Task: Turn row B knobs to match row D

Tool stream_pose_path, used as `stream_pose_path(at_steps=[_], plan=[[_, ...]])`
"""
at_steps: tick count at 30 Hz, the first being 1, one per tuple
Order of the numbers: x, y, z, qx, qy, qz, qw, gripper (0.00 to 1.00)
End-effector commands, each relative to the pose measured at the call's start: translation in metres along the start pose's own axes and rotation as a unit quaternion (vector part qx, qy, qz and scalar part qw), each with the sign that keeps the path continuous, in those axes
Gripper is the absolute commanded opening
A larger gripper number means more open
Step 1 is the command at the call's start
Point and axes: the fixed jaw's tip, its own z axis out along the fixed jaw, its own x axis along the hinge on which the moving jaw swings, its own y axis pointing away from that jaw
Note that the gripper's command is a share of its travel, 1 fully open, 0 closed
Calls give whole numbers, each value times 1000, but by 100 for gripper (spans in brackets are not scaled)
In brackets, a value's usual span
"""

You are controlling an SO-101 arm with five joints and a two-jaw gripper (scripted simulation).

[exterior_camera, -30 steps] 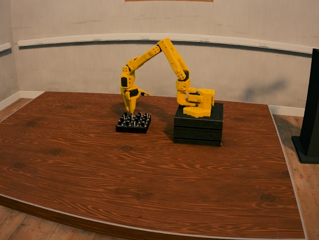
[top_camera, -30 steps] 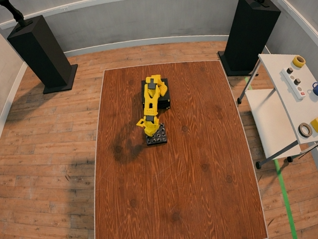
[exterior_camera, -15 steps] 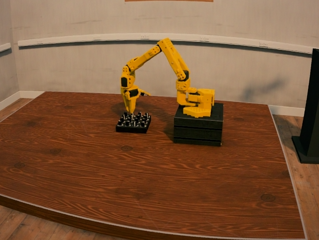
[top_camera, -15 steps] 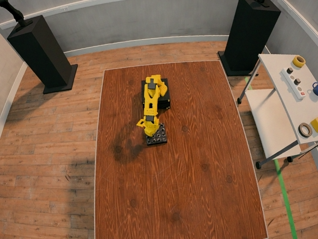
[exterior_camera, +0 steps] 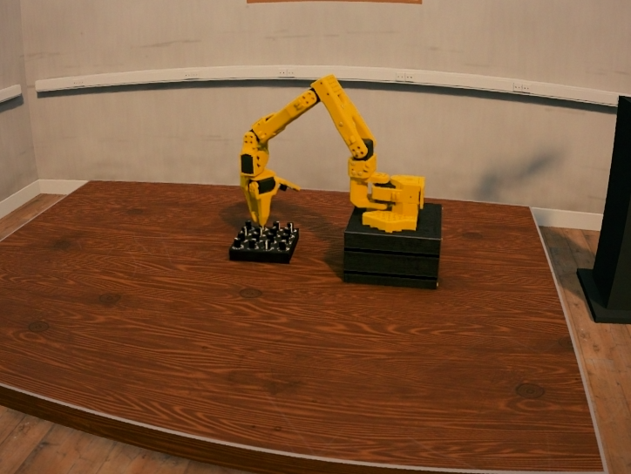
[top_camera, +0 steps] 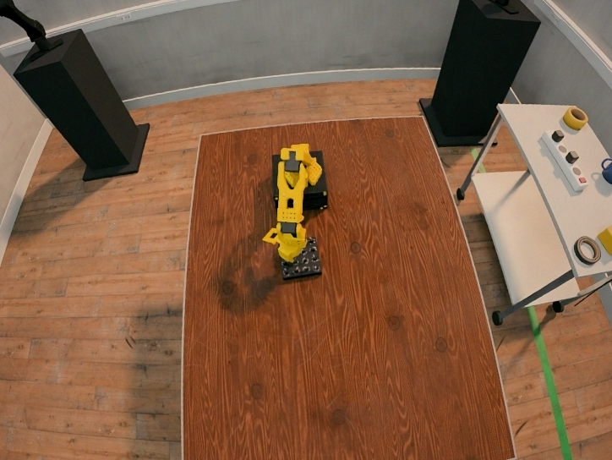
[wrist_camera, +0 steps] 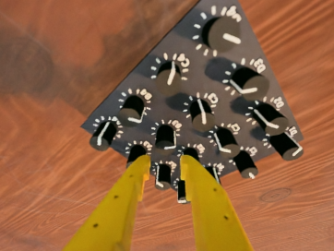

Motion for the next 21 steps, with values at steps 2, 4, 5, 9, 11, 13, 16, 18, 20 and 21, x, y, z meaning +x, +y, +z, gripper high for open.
stream_pose_path(at_steps=[2, 4, 5, 9, 11, 13, 16, 18, 20, 21], plan=[[-4, -2, 2, 3, -1, 0, 1000, 10], [-4, -2, 2, 3, -1, 0, 1000, 10], [-4, -2, 2, 3, -1, 0, 1000, 10], [-4, -2, 2, 3, -1, 0, 1000, 10], [-4, -2, 3, 3, -1, 0, 1000, 10], [-3, -2, 4, 3, -1, 0, 1000, 10], [-3, -2, 7, 3, -1, 0, 1000, 10], [-3, -2, 9, 3, -1, 0, 1000, 10], [-3, -2, 12, 3, -1, 0, 1000, 10], [-3, -2, 14, 3, -1, 0, 1000, 10]])
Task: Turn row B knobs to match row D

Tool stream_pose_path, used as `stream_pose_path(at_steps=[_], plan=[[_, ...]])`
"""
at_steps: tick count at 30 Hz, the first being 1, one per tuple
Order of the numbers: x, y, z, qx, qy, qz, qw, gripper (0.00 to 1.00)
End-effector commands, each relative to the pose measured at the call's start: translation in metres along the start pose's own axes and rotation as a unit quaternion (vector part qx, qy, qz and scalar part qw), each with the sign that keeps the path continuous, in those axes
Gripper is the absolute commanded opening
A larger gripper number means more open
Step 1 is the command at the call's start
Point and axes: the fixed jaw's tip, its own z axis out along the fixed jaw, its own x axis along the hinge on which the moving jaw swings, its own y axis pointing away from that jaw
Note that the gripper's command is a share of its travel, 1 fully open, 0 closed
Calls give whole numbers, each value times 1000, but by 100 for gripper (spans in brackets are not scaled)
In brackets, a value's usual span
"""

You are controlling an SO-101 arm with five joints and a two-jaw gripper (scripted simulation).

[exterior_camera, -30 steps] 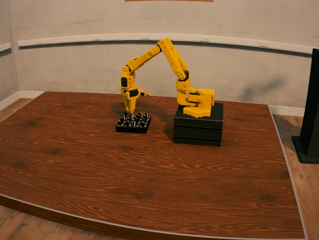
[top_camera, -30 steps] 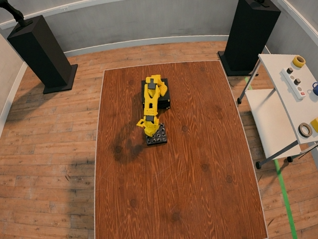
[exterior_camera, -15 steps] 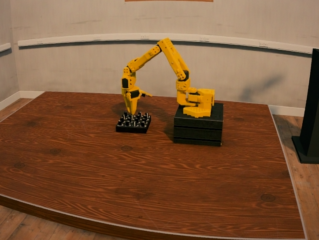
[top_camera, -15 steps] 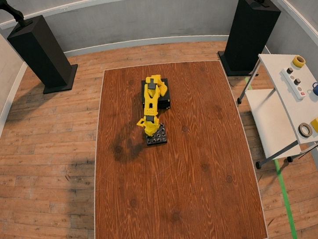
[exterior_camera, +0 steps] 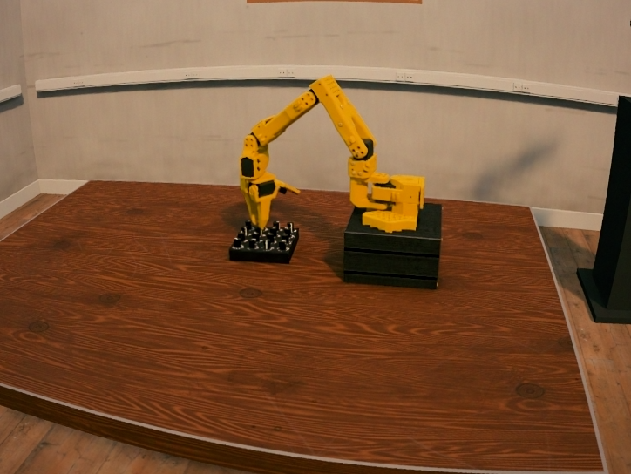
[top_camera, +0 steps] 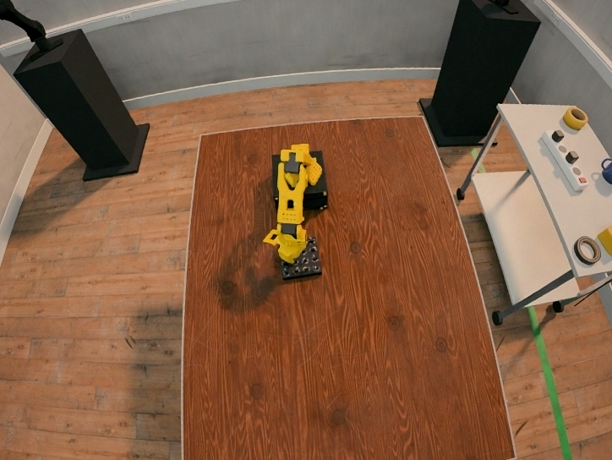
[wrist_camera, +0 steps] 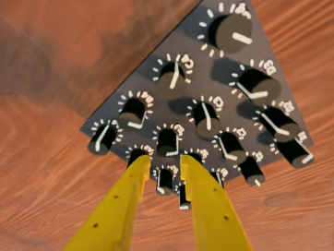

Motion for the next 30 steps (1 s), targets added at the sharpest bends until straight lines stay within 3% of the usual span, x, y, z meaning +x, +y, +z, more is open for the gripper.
stream_pose_path(at_steps=[1, 12, 30], plan=[[-4, -3, 8, 9, -4, 0, 1000, 10], [-4, -4, 19, 9, -4, 0, 1000, 10], [-3, -2, 19, 9, -4, 0, 1000, 10]])
